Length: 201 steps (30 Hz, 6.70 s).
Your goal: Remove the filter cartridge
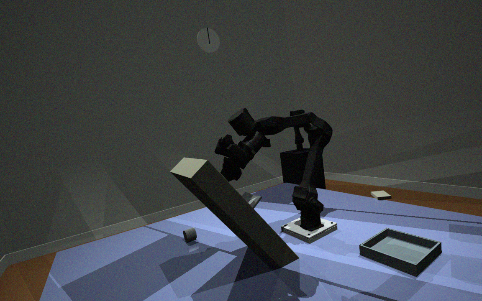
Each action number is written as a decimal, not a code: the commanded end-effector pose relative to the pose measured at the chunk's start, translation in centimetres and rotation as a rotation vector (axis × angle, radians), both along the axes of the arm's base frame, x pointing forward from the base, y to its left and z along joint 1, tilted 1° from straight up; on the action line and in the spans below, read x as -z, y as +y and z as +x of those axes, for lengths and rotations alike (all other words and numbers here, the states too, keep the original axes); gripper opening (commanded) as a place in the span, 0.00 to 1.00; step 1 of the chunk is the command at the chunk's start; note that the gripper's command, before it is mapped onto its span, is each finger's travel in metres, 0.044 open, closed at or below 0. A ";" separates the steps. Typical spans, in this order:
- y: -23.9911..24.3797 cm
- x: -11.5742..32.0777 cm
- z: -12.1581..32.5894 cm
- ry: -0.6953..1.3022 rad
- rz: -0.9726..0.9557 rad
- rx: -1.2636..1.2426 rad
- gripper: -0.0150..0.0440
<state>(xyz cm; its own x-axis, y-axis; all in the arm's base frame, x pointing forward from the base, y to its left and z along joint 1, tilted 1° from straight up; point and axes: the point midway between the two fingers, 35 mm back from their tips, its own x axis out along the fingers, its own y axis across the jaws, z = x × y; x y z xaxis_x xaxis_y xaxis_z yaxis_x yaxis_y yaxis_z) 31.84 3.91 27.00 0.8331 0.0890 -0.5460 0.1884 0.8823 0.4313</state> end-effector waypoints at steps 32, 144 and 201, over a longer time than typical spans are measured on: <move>0.1 0.4 0.8 -0.063 -0.572 -0.376 0.25; -1.1 3.0 -9.5 -0.054 -0.571 -0.379 0.43; -0.9 3.6 -8.2 0.385 -0.436 -0.396 0.77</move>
